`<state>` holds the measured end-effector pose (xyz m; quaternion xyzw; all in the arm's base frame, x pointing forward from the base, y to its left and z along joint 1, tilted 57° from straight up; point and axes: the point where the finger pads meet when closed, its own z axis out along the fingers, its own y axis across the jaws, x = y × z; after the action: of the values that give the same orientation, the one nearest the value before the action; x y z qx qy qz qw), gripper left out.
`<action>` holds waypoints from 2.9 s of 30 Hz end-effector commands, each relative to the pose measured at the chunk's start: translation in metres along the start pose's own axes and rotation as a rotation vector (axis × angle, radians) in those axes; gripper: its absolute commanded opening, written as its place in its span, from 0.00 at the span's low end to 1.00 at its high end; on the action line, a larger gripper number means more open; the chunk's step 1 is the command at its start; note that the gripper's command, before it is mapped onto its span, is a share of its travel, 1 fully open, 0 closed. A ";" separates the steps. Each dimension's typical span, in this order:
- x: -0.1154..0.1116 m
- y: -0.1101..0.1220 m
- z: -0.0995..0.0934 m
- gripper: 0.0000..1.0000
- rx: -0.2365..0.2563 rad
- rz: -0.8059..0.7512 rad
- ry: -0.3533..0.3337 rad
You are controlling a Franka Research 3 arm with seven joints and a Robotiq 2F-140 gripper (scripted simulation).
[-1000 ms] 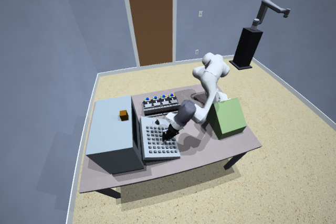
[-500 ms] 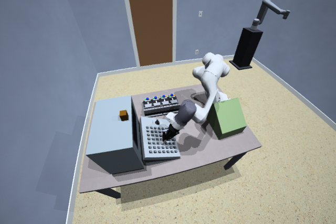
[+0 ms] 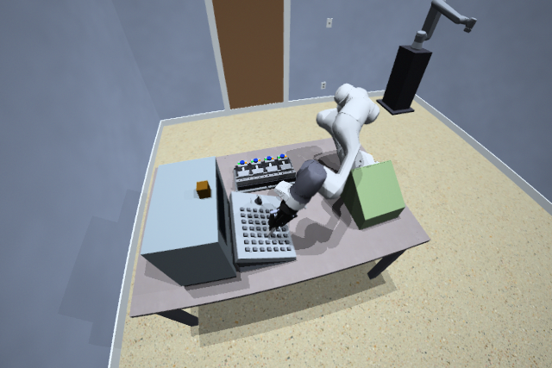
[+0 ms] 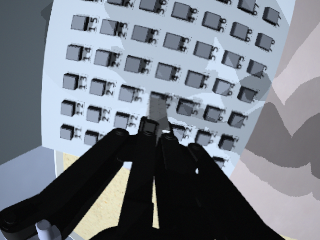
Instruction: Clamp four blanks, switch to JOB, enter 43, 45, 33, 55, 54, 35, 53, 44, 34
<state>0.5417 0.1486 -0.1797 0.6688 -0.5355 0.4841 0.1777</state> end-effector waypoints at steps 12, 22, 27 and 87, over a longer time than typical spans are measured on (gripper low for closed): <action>0.002 0.001 -0.009 0.00 -0.006 0.007 0.005; 0.024 -0.041 -0.008 0.00 -0.006 0.007 0.005; 0.036 -0.065 -0.008 0.00 -0.006 0.007 0.005; 0.037 -0.066 0.017 0.00 -0.006 0.007 0.005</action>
<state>0.6062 0.1406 -0.1360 0.6626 -0.5423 0.4850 0.1779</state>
